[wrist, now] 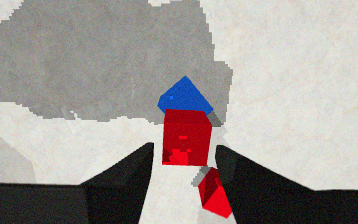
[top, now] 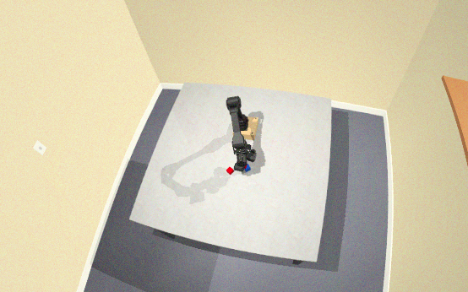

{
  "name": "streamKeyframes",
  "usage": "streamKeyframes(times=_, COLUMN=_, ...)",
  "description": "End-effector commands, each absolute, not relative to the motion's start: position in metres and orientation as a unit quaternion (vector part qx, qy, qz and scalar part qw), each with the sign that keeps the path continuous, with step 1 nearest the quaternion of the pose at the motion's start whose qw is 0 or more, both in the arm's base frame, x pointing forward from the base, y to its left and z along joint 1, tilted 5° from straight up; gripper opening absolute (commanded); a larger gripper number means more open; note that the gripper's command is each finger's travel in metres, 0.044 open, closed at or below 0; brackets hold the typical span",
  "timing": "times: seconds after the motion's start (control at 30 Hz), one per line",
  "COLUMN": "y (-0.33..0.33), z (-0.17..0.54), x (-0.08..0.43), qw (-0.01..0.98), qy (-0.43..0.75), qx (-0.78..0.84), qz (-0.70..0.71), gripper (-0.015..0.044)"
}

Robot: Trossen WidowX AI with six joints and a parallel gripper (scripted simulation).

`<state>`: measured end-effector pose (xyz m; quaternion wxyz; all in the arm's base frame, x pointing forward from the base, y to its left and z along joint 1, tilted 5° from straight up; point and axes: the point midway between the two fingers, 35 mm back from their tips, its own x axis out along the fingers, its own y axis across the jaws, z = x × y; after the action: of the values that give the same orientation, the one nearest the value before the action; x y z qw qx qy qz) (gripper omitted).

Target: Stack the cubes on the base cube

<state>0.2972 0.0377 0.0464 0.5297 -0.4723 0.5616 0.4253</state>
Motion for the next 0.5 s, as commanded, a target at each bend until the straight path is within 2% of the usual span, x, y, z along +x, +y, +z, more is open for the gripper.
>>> streamKeyframes(times=0.0, y=0.038, z=0.054, x=0.299, qw=0.533, qy=0.561, qx=-0.472, qz=0.423, gripper=0.0205)
streamKeyframes(times=0.13, y=0.039, z=0.056, x=0.299, qw=0.533, qy=0.561, qx=-0.472, qz=0.423, gripper=0.0205)
streamKeyframes(times=0.2, y=0.034, z=0.056, x=0.301, qw=0.537, qy=0.566, qx=-0.466, qz=0.417, gripper=0.0258)
streamKeyframes(times=0.23, y=0.027, z=0.06, x=0.304, qw=0.545, qy=0.573, qx=-0.457, qz=0.407, gripper=0.0265)
streamKeyframes(times=0.47, y=-0.031, z=0.095, x=0.326, qw=0.607, qy=0.626, qx=-0.374, qz=0.315, gripper=0.0265)
